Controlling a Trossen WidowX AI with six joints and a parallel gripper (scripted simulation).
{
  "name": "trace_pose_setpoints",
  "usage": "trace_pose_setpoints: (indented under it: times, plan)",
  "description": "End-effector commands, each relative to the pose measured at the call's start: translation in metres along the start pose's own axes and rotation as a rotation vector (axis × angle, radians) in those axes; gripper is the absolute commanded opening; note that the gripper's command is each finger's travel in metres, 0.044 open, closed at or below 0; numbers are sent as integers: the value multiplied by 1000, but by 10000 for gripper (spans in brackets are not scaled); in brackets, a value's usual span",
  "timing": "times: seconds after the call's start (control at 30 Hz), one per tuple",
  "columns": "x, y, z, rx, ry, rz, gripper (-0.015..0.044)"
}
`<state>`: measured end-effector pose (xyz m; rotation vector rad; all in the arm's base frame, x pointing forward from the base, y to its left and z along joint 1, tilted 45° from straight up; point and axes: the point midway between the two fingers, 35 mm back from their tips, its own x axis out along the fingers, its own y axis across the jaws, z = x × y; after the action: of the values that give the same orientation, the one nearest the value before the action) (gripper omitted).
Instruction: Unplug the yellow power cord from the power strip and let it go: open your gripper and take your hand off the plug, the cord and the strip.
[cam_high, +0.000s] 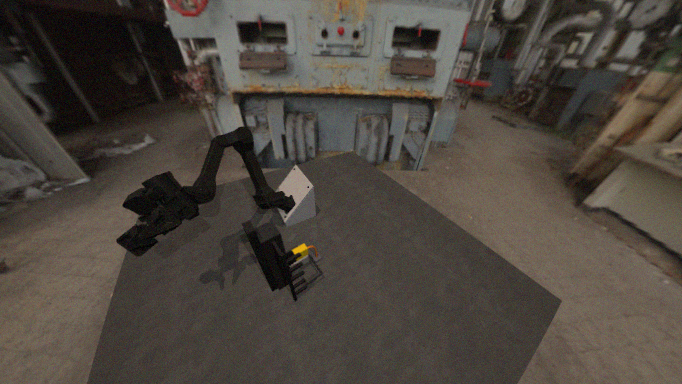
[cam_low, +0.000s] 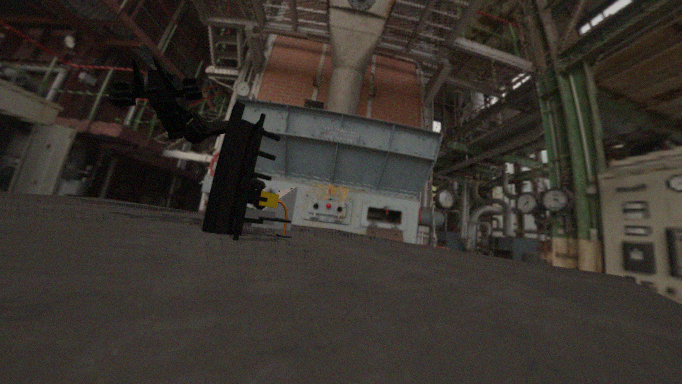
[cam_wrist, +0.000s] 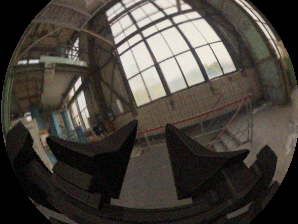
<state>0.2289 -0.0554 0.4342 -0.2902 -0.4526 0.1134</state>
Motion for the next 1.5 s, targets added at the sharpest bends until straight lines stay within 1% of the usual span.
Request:
trace_pose_setpoints:
  times: [0.0,0.23,0.43,0.67,0.9,1.07,1.2,1.3,1.47]
  plan:
    - [20,-2,-12,39,28,-12,160]
    - [55,9,-39,89,111,-10,160]
    - [82,31,-65,102,211,14,160]
    - [108,71,-100,73,361,72,160]
    - [122,124,-134,-11,526,169,160]
    - [124,168,-156,-110,641,261,160]
    - [117,203,-175,-211,741,347,160]
    - [104,225,-198,-303,854,418,160]
    - [71,260,-233,-514,1049,565,160]
